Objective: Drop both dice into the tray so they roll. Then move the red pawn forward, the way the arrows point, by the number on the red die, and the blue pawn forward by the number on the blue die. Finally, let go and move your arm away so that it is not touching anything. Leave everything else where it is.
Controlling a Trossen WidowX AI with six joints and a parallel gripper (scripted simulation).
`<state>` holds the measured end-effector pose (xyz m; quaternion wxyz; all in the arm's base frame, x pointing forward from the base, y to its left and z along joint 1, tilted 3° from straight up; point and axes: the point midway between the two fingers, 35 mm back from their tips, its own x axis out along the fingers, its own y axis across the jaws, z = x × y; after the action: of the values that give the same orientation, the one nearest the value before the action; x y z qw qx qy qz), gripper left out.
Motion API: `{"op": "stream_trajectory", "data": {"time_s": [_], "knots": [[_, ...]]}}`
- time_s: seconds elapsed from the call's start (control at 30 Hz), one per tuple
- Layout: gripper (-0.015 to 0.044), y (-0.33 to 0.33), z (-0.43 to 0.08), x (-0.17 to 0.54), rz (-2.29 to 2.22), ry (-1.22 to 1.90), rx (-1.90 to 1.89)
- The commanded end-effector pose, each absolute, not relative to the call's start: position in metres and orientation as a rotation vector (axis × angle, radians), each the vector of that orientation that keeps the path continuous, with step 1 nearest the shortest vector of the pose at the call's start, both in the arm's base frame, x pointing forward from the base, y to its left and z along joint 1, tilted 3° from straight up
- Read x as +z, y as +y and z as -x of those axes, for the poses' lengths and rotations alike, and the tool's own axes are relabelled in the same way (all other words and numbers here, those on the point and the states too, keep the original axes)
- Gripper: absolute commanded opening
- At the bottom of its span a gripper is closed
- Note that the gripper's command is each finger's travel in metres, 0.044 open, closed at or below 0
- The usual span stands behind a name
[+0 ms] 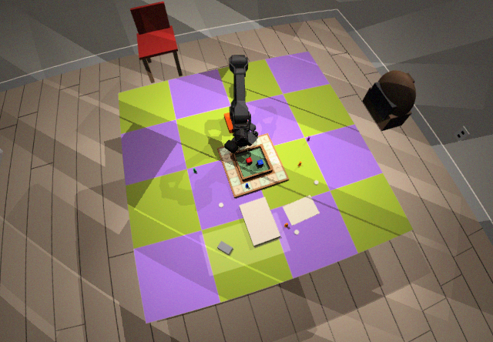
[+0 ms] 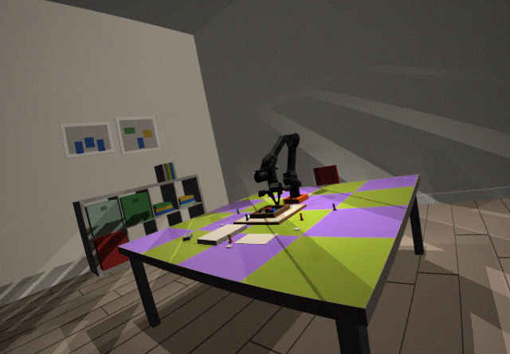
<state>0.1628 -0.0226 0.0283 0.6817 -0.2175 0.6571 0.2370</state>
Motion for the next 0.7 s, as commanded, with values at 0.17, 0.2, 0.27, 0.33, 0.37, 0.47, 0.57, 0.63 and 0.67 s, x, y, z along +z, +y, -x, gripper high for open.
{"op": "stream_trajectory", "data": {"time_s": [0.17, 0.2, 0.27, 0.33, 0.37, 0.47, 0.57, 0.63, 0.67], "knots": [[0.0, -0.024, -0.166, 0.043, 0.48, 1.474, 0.533], [0.0, -0.024, -0.166, 0.048, 0.48, 1.474, 0.533], [0.0, -0.025, -0.168, 0.058, 0.48, 1.474, 0.532], [0.0, -0.026, -0.168, 0.068, 0.48, 1.474, 0.532], [0.0, -0.026, -0.168, 0.072, 0.481, 1.474, 0.532], [0.0, -0.027, -0.168, 0.087, 0.481, 1.474, 0.532], [0.0, -0.028, -0.167, 0.102, 0.481, 1.474, 0.532], [0.0, -0.029, -0.165, 0.112, 0.481, 1.474, 0.532], [0.0, -0.029, -0.164, 0.117, 0.481, 1.475, 0.532]]}}
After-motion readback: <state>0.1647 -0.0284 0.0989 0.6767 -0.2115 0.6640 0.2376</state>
